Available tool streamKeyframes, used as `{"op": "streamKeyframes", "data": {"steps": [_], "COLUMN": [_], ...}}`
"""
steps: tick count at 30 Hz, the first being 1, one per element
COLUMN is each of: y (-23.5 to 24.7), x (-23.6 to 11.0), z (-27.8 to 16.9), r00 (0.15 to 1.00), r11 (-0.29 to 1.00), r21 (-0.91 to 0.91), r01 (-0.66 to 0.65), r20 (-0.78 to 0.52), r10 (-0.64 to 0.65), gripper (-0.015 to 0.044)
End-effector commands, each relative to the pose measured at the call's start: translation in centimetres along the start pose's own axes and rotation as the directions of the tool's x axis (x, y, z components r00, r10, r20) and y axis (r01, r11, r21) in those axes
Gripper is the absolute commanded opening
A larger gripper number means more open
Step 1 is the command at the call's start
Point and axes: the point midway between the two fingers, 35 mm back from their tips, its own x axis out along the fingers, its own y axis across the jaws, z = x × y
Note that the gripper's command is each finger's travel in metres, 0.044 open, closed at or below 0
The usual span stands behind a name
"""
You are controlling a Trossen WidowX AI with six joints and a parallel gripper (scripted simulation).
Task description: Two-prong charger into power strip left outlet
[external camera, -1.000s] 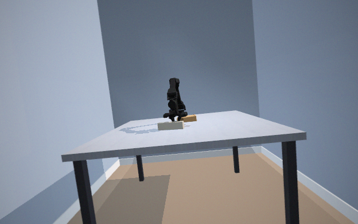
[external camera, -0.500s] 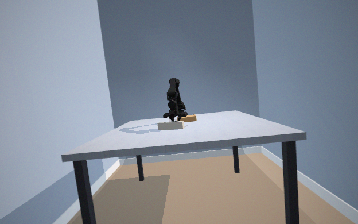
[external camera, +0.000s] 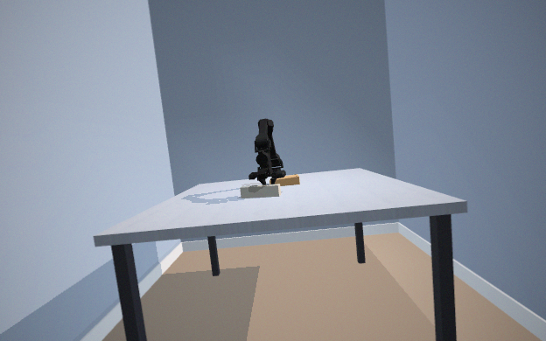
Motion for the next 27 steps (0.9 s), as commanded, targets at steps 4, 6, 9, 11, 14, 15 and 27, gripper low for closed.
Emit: {"op": "streamKeyframes", "data": {"steps": [4,6,9,11,14,15,27], "y": [0.11,0.11,0.11,0.11,0.11,0.11,0.11], "x": [-0.02,-0.02,-0.01,-0.01,-0.02,-0.02,-0.11], "z": [0.79,0.77,0.73,0.70,0.66,0.65,0.59], "r00": [0.999,0.999,0.999,0.999,0.999,0.999,0.999], "r11": [1.000,1.000,1.000,1.000,1.000,1.000,1.000], "r21": [0.000,0.000,0.000,0.000,0.000,0.000,0.000], "r01": [-0.006,-0.006,-0.006,-0.006,-0.006,-0.006,-0.006], "r20": [0.037,0.037,0.037,0.037,0.037,0.037,0.037], "r10": [0.006,0.006,0.006,0.006,0.006,0.006,0.006], "gripper": [0.0000,0.0000,0.0000,0.0000,0.0000,0.0000,0.0000]}}
